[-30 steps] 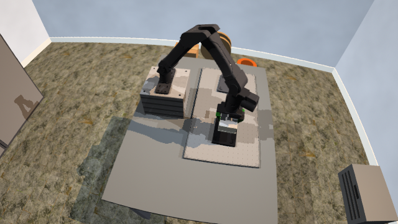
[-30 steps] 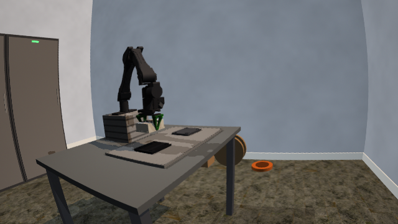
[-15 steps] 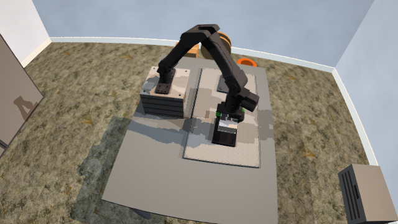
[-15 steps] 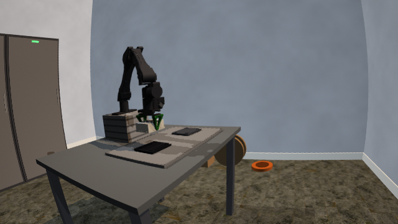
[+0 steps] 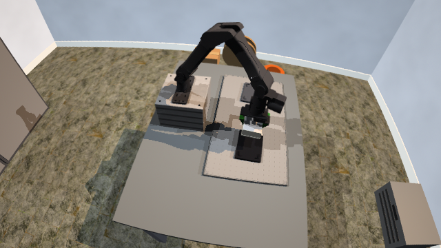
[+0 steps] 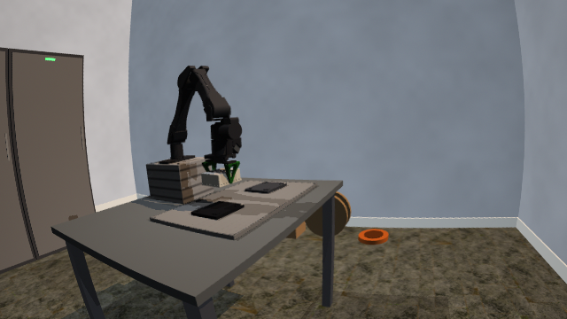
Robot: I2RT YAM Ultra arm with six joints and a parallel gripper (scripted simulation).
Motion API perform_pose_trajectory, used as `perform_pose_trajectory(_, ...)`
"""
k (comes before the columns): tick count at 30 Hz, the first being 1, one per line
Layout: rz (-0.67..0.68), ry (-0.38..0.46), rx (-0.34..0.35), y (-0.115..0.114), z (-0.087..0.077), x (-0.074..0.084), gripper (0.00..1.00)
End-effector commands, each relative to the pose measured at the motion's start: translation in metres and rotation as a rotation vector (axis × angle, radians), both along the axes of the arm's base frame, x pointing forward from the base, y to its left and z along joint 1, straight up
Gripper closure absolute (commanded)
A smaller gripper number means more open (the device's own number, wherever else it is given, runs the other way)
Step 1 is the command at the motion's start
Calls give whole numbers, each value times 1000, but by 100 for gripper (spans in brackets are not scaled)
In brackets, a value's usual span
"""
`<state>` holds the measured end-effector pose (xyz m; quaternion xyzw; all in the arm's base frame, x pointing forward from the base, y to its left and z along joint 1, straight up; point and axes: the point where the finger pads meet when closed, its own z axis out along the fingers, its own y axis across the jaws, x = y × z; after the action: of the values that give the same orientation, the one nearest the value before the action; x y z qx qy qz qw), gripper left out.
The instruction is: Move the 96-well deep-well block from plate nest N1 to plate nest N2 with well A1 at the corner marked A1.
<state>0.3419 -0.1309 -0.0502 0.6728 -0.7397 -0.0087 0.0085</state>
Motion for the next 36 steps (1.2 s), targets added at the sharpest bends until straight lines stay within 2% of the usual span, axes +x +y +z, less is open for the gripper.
perform_pose_trajectory(1, -26, -35, -11, 0, 10, 8, 100)
perform_pose_trajectory(16, -26, -35, -9, 50, 9, 9, 100)
perform_pose_trajectory(18, -26, -35, -9, 50, 9, 9, 100)
perform_pose_trajectory(33, -26, -35, -7, 100, 9, 10, 100)
perform_pose_trajectory(36, -26, -35, -7, 104, 9, 10, 100)
